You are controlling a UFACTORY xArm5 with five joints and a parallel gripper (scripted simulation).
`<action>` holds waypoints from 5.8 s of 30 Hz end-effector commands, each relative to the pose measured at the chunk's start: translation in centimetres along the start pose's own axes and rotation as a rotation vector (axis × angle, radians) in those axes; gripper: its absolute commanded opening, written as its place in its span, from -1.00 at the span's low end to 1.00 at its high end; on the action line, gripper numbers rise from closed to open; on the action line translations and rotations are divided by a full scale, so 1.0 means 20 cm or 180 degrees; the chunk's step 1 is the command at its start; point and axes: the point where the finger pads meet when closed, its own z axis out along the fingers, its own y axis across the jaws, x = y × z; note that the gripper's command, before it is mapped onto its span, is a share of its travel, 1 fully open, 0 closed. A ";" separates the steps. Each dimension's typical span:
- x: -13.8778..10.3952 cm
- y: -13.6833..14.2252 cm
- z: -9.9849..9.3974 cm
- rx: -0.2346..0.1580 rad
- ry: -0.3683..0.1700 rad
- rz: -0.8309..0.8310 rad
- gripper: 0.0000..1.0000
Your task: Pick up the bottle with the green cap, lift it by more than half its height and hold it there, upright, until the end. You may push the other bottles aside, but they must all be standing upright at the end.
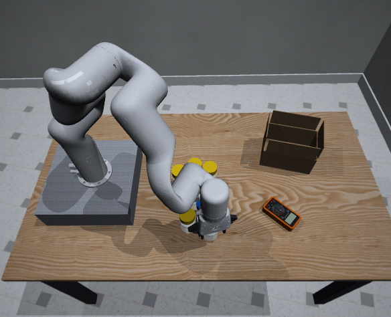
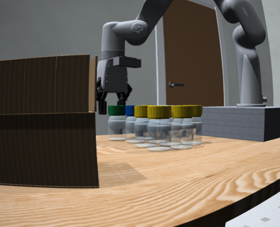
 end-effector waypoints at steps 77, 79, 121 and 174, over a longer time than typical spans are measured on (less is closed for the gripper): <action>0.11 0.01 0.09 -0.0003 -0.0019 0.0000 0.58; 0.11 0.01 0.06 0.0000 -0.0023 0.0000 0.58; 0.11 0.01 0.00 -0.0012 -0.0008 0.0000 -1.00; 0.11 0.01 0.00 -0.0012 -0.0008 0.0000 -1.00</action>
